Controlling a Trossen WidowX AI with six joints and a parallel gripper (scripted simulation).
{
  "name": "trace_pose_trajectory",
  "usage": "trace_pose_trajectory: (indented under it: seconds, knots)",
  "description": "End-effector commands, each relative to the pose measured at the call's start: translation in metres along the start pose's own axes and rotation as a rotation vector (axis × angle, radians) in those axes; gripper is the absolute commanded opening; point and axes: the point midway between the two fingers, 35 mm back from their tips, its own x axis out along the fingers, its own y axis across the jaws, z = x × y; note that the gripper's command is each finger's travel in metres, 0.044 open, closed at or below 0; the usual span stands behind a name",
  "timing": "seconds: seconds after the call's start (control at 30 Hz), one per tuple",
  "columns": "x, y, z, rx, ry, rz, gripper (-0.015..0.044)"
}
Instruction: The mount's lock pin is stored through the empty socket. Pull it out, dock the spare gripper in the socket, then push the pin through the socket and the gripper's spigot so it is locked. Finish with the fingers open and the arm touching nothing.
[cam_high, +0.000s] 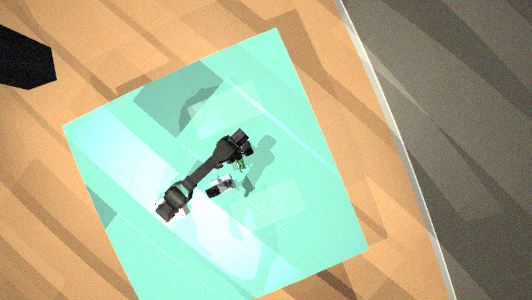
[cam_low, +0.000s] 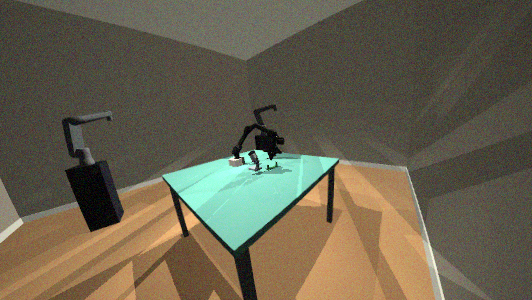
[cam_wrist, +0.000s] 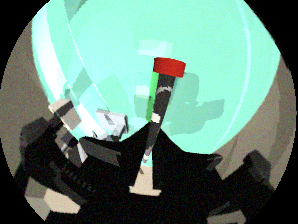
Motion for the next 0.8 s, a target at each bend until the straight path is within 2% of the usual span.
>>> trace_pose_trajectory:
  seconds: [0.0, 0.77]
  knots:
    - [-0.004, 0.007, 0.002, 0.002, -0.002, -0.003, 0.0]
    - [-0.022, 0.073, 0.009, -0.006, -0.006, 0.001, 0.0]
